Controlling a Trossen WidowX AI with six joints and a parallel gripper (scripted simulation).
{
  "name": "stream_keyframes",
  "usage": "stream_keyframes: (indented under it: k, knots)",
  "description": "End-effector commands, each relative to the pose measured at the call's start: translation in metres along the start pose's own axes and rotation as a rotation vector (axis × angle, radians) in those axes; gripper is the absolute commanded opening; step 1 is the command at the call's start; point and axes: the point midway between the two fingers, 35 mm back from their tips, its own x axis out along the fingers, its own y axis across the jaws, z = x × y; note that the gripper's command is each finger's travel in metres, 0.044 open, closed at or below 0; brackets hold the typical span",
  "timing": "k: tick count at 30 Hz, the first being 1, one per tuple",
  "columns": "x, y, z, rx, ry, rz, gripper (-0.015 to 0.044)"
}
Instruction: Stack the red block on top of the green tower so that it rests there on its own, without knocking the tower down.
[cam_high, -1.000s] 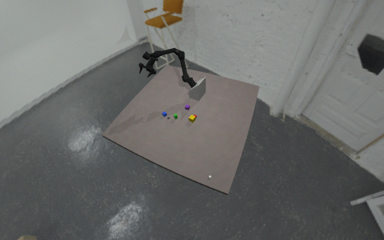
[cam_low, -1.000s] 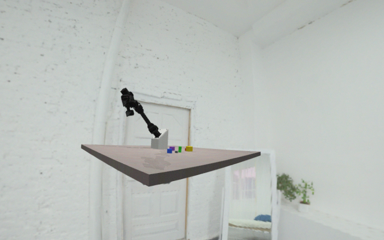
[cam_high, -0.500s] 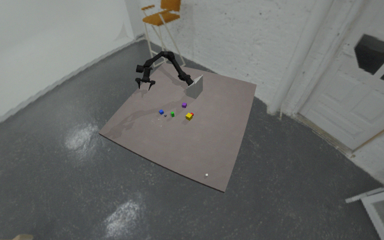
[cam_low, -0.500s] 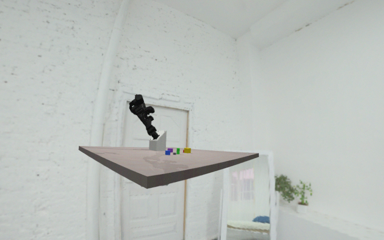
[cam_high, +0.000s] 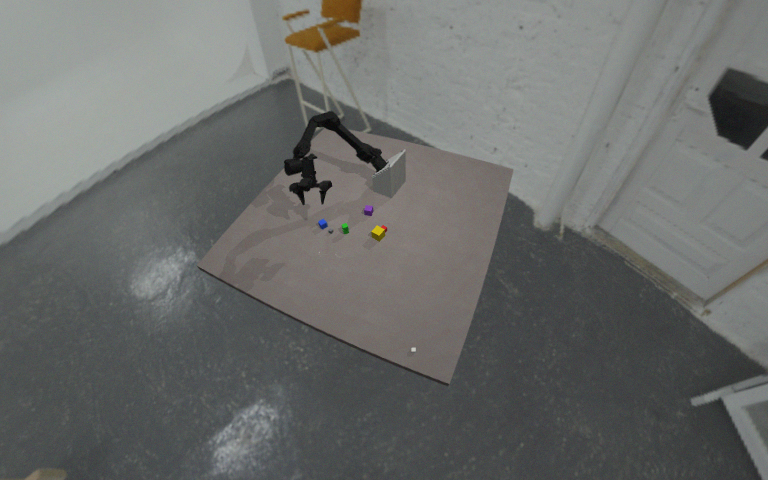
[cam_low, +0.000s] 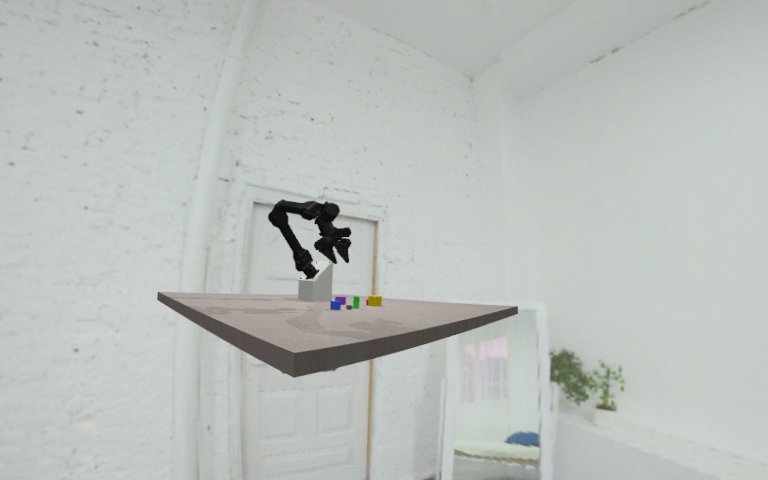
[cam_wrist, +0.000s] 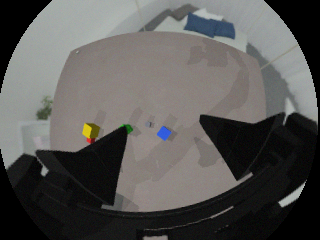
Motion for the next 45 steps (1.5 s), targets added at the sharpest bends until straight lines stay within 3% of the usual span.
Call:
stream_keyframes:
  k: [1,13,27,39,45]
  knots:
    - [0.028,0.055,0.007,0.079,0.089,0.052,0.0440]
    - [0.073,0.182,-0.003,0.276,0.293,0.038,0.0440]
    - [0.106,0.295,-0.060,0.463,0.440,-0.178,0.0440]
    - [0.111,0.303,-0.061,0.481,0.444,-0.209,0.0440]
    - [0.142,0.300,-0.078,0.481,0.444,-0.211,0.0440]
